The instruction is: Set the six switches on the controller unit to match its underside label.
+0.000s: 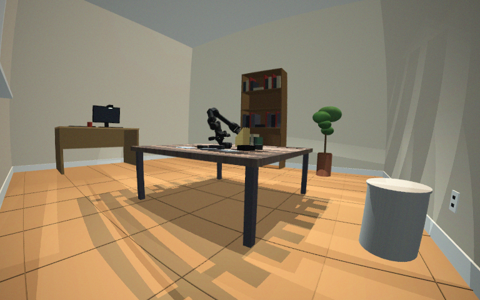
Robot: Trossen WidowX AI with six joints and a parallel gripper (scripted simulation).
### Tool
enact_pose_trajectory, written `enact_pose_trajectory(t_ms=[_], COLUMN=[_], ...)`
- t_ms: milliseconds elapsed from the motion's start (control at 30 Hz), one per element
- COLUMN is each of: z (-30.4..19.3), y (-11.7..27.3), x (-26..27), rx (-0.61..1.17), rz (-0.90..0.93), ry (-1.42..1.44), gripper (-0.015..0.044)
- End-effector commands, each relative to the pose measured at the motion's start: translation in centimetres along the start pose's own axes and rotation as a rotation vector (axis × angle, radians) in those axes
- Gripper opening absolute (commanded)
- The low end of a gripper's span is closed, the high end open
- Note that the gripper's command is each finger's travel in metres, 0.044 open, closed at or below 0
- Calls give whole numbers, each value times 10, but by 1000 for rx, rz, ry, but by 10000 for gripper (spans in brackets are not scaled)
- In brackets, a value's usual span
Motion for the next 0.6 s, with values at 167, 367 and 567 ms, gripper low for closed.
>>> enact_pose_trajectory(t_ms=[167,367,567], z=[-1,-1,-1], y=[-2,-2,-4], x=[5,8,14], rx=[5,5,5], rz=[-2,-2,-1], ry=[7,7,7], gripper=[0,0,0])
Point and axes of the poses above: the point midway between the two fingers, 35 mm back from their tips, its own y axis back along the fingers, its own x axis across the jaws, z = x × y, the point moved 10 cm from there along y, back along the fingers, and after that the axes turned 4 degrees about -y, right-handed, at the moved point
